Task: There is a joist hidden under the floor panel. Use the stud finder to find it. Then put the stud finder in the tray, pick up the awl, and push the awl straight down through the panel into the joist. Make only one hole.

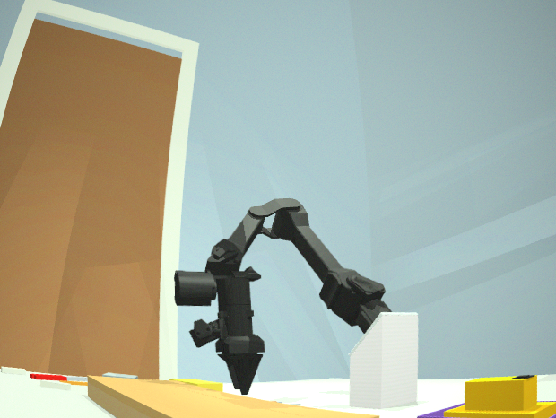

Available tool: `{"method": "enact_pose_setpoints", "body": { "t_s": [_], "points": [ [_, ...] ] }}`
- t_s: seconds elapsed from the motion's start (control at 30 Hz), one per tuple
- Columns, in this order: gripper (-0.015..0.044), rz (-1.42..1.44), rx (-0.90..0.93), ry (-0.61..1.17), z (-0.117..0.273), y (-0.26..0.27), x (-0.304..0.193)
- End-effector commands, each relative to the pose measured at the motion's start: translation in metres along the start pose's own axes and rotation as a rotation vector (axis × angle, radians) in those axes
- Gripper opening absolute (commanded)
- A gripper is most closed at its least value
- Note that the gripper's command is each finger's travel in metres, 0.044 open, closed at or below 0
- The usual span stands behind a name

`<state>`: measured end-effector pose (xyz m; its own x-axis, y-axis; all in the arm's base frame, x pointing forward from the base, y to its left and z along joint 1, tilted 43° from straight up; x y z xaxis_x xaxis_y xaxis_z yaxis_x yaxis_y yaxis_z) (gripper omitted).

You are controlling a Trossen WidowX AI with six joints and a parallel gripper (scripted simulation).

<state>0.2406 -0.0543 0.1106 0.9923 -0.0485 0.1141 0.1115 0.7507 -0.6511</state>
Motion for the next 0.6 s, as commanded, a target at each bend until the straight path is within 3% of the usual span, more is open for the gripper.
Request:
{"method": "enact_pose_setpoints", "body": {
  "t_s": [0.0,0.53,0.57],
  "points": [
    [0.0440,0.006,0.001,-0.001,-0.007,0.000,0.000],
    [0.0440,0.007,-0.002,-0.001,-0.030,-0.001,0.001],
    [0.0414,0.007,-0.002,-0.001,-0.030,-0.001,0.001]
  ]
}}
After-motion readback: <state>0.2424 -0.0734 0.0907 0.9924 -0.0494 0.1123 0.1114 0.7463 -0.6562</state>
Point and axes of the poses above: the point midway between the two fingers, 35 mm back from their tips, its own z axis back along the fingers, its own y axis across the jaws, x = y × z, the point moved 9 cm from there along z, back along the fingers, and after that the axes turned 12 degrees about z, right-handed, at the moved point
